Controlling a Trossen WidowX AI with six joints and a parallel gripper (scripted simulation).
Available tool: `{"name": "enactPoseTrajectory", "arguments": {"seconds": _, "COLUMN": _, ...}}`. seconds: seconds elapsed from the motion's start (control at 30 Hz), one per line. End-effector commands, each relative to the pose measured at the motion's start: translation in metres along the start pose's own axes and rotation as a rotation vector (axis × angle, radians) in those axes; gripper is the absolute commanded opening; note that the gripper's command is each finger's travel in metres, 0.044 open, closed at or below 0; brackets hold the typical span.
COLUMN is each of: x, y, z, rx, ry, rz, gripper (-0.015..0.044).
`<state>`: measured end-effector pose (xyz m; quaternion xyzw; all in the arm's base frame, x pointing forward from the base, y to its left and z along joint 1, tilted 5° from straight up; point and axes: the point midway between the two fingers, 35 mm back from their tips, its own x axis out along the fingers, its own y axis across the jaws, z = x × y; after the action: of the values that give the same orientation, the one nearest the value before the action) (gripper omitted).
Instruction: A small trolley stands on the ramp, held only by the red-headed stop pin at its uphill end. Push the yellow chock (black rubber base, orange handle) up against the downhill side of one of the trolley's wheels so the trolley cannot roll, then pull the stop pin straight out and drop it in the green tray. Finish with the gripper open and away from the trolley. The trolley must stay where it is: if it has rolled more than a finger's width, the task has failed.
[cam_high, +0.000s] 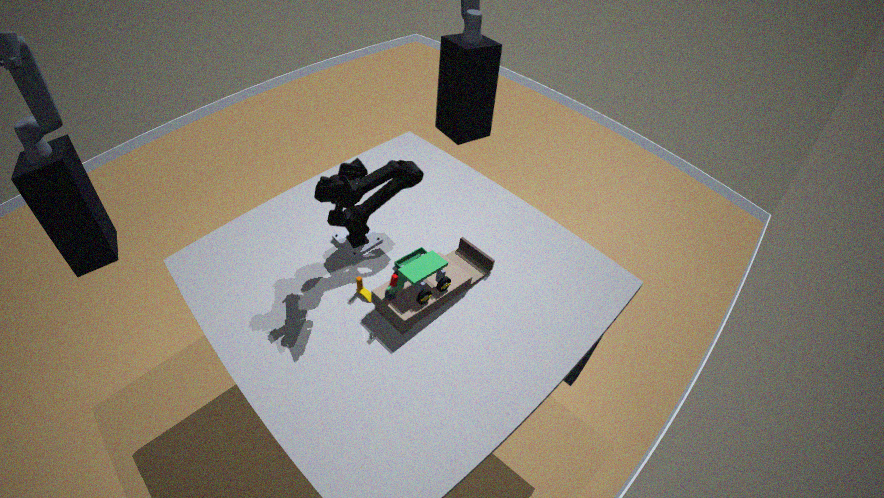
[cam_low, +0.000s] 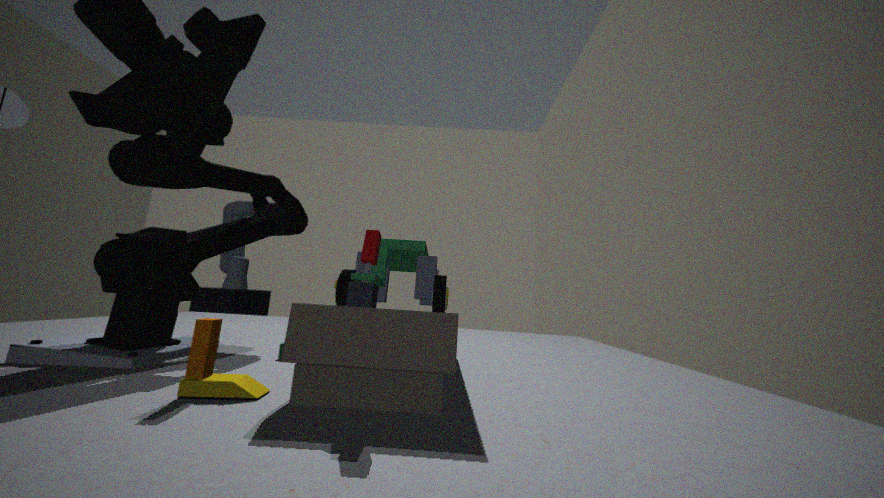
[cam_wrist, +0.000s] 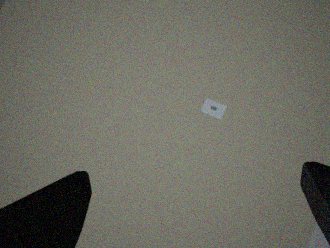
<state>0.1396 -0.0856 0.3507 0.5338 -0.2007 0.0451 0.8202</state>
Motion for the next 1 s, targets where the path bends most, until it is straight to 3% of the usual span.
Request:
{"name": "enactPoseTrajectory", "arguments": {"seconds": 0.0, "x": 0.000, "y": 0.000, "z": 0.001, "rx": 0.004, "ry": -0.002, "rz": 0.001, "gripper": 0.0374}}
{"name": "enactPoseTrajectory", "arguments": {"seconds": 0.23, "x": 0.020, "y": -0.006, "z": 0.038, "rx": 0.152, "ry": -0.079, "rz": -0.002, "gripper": 0.0190}}
{"name": "enactPoseTrajectory", "arguments": {"seconds": 0.6, "x": 0.057, "y": -0.057, "z": 0.074, "rx": 0.347, "ry": -0.187, "rz": -0.199, "gripper": 0.0190}}
{"name": "enactPoseTrajectory", "arguments": {"seconds": 0.97, "x": 0.077, "y": -0.130, "z": 0.055, "rx": 0.420, "ry": -0.166, "rz": -0.593, "gripper": 0.0190}}
